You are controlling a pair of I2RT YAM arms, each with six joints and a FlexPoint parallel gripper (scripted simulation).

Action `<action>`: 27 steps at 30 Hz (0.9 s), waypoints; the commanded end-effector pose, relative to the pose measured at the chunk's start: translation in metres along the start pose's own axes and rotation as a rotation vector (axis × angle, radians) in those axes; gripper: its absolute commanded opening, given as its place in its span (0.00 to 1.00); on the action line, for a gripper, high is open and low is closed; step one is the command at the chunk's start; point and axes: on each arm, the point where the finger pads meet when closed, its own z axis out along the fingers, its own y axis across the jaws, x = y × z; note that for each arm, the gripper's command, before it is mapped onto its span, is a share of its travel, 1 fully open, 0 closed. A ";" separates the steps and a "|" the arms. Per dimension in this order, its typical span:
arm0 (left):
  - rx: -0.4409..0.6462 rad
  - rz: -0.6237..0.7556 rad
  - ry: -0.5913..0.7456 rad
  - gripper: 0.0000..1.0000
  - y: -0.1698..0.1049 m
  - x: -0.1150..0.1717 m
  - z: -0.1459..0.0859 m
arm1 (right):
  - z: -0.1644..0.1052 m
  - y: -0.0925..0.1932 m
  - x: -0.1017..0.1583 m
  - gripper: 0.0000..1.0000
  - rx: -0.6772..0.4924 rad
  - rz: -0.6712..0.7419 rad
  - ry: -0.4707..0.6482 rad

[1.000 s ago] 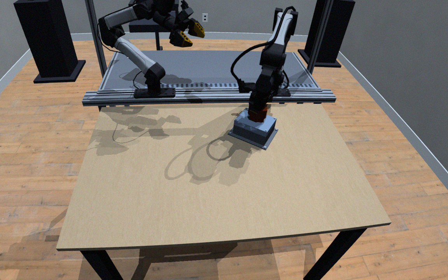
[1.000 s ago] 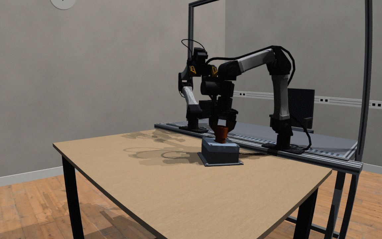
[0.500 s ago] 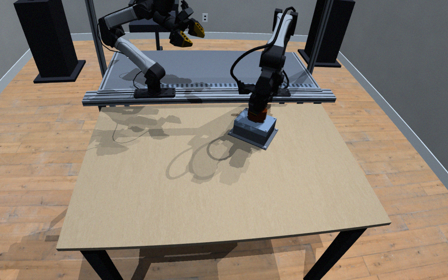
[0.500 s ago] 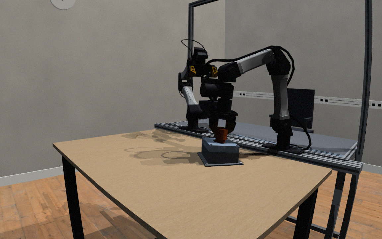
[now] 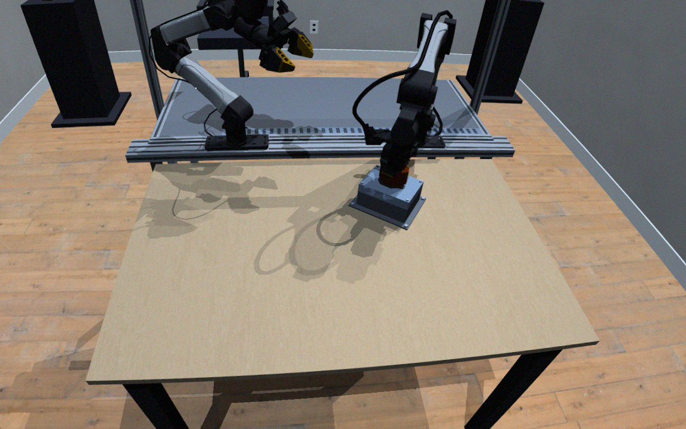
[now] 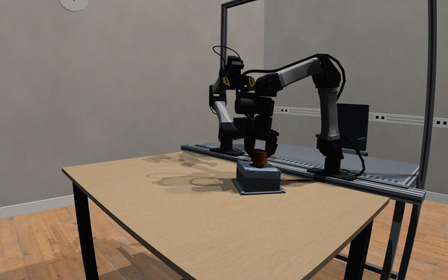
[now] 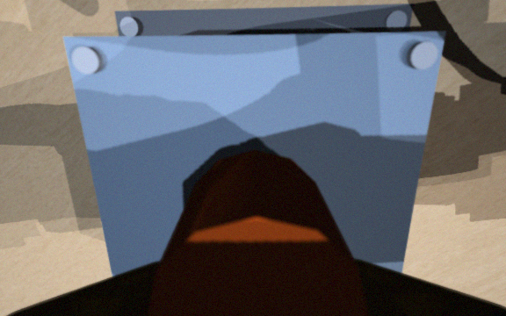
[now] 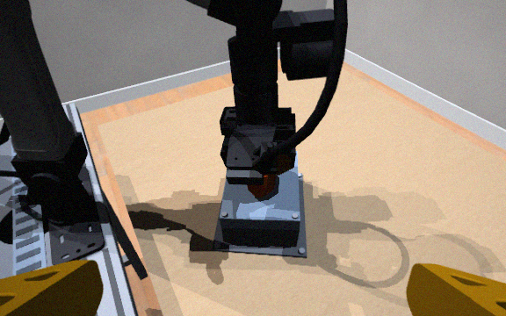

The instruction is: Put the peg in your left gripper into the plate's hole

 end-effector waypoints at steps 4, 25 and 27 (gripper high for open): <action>-0.084 0.015 0.001 0.70 0.006 -0.002 -0.042 | 0.001 -0.001 0.006 1.00 0.009 0.009 0.018; -0.007 0.006 0.005 0.70 0.003 -0.001 -0.041 | 0.001 -0.001 0.006 1.00 0.009 0.009 0.018; -0.007 0.006 0.005 0.70 0.003 -0.001 -0.041 | 0.001 -0.001 0.006 1.00 0.009 0.009 0.018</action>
